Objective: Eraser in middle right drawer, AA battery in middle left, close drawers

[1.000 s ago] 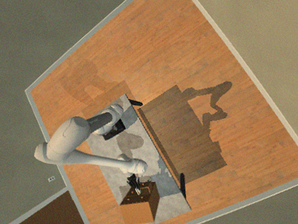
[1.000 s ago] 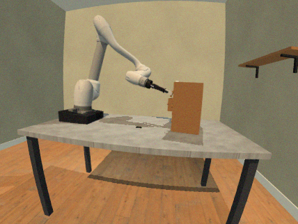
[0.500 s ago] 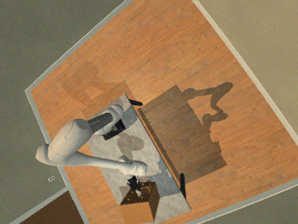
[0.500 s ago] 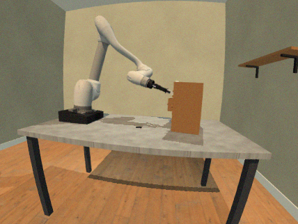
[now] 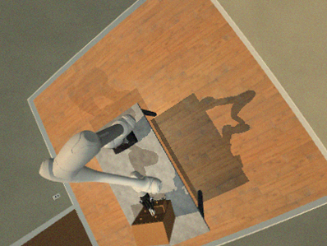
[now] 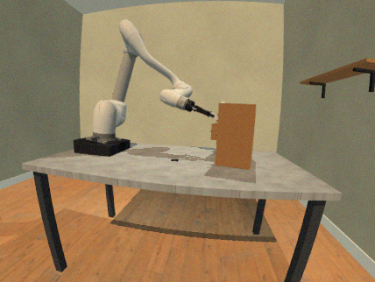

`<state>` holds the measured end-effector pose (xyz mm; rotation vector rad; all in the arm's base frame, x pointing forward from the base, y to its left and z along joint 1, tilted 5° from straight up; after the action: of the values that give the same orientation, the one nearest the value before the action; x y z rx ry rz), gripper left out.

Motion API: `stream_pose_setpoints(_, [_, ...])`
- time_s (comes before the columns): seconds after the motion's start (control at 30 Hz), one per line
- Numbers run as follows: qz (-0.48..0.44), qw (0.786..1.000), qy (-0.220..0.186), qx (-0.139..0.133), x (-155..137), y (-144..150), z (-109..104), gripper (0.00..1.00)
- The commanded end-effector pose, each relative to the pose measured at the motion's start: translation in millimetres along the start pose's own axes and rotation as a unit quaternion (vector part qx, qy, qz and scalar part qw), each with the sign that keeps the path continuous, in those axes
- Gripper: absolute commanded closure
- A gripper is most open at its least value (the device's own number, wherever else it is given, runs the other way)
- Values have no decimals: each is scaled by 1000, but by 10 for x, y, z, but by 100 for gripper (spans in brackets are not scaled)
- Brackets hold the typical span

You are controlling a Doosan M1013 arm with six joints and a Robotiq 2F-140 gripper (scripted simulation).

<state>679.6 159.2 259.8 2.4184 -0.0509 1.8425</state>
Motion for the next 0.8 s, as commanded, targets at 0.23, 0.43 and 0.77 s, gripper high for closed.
stream_pose_setpoints(0.23, [1,1000,-1,0,2,8,26,94])
stream_pose_setpoints(0.43, [1,1000,-1,0,11,17,26,94])
stream_pose_setpoints(0.77, [1,1000,-1,0,18,24,26,94])
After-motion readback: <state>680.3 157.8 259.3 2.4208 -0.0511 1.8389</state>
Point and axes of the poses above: the point where the finger pads meet when closed, its own z axis out along the fingers, its own y axis across the jaws, x = y × z, the point moved 4 cm from there along -z, back along the fingers, and after that the axes turned 5 degrees about -z, right-handed, at the moved point
